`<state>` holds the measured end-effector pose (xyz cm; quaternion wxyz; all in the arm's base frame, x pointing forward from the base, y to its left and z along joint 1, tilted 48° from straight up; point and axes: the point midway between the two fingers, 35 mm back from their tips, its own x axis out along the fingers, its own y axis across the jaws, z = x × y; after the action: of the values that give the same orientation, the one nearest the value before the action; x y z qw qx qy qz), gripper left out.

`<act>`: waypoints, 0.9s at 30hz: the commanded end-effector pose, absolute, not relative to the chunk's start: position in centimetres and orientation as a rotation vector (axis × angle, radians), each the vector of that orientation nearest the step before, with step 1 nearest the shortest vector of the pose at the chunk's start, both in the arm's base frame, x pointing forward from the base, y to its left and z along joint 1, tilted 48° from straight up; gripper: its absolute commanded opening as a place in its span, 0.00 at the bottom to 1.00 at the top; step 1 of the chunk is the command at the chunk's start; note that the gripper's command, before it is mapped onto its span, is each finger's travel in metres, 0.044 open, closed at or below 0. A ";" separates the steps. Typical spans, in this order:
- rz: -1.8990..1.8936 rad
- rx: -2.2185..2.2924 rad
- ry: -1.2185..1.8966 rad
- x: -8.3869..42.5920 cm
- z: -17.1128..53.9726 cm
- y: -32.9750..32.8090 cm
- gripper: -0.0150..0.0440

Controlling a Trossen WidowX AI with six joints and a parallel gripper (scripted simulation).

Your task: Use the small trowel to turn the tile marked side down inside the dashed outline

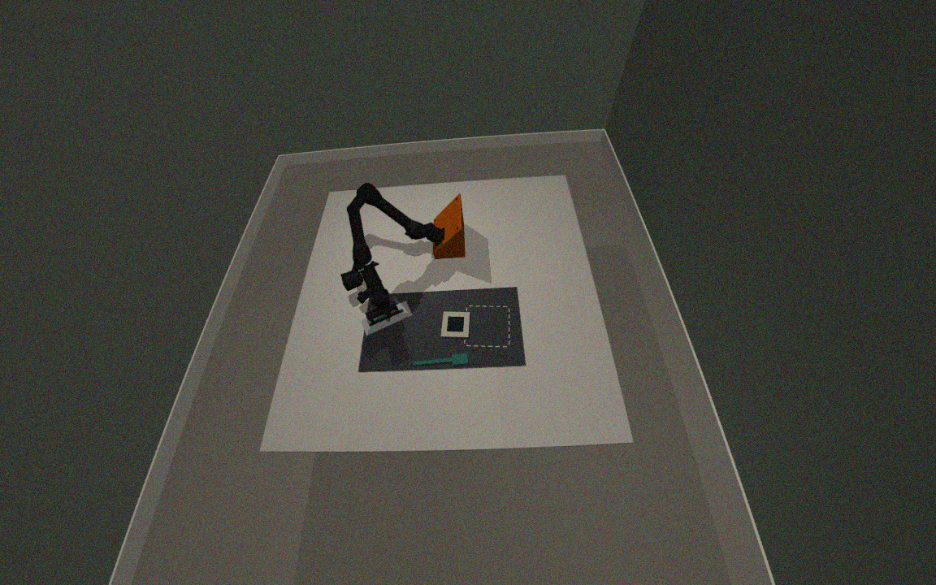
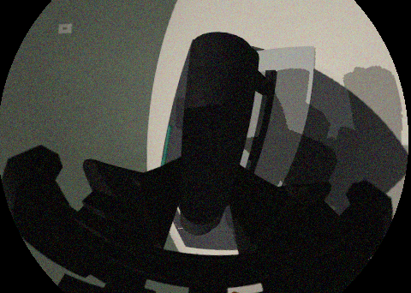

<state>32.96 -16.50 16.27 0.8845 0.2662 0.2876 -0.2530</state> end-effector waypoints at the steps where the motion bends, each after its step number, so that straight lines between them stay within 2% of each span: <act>1: -0.527 0.559 0.600 33.0 16.1 -16.5 0.37; 11: -0.527 0.559 0.600 33.0 16.1 -16.5 0.26; 27: -0.526 0.559 0.599 33.0 20.2 -12.0 0.25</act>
<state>33.10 -12.64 19.42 0.8826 0.2665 0.2924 -0.2539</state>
